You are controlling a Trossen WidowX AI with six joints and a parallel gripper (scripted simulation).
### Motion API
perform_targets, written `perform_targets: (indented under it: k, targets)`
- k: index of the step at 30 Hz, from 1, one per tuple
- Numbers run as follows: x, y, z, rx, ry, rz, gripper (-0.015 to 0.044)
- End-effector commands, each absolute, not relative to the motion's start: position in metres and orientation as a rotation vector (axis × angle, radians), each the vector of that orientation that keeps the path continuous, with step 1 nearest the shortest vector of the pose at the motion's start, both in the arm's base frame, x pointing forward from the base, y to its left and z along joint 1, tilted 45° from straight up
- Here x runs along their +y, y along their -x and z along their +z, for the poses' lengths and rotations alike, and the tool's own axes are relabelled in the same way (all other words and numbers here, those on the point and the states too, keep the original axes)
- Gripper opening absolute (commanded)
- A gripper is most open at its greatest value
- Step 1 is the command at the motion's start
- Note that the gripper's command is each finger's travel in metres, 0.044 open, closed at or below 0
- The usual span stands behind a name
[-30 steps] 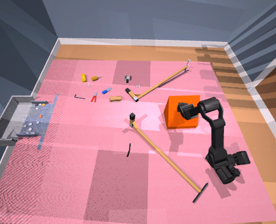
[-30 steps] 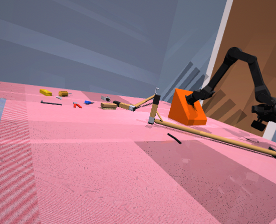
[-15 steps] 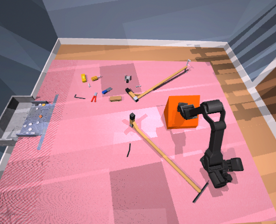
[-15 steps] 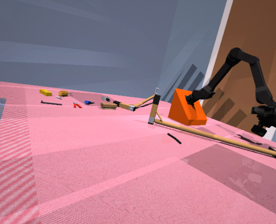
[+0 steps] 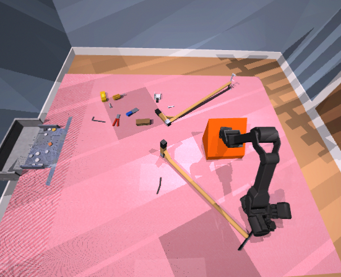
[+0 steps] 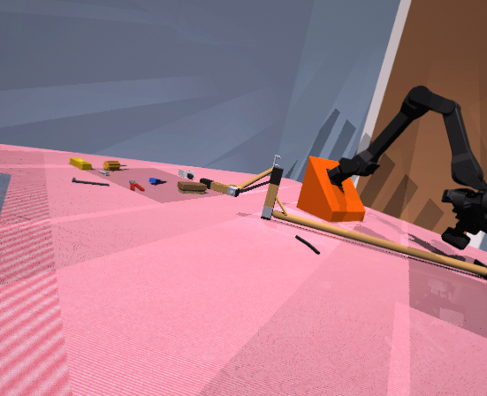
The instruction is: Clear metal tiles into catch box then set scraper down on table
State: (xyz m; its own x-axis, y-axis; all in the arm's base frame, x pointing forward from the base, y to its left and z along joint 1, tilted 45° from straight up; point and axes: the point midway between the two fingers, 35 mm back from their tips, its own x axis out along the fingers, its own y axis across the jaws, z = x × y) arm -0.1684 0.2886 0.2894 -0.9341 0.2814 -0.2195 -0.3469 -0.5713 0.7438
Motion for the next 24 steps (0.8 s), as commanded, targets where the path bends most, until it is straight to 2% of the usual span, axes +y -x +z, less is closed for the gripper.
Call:
perform_targets:
  k: [1, 24]
  targets:
    - [0.3, 0.156, 0.29, 1.188, 0.09, 2.464, 0.0]
    - [0.341, 0.083, 0.288, 1.127, -0.001, 2.241, 0.0]
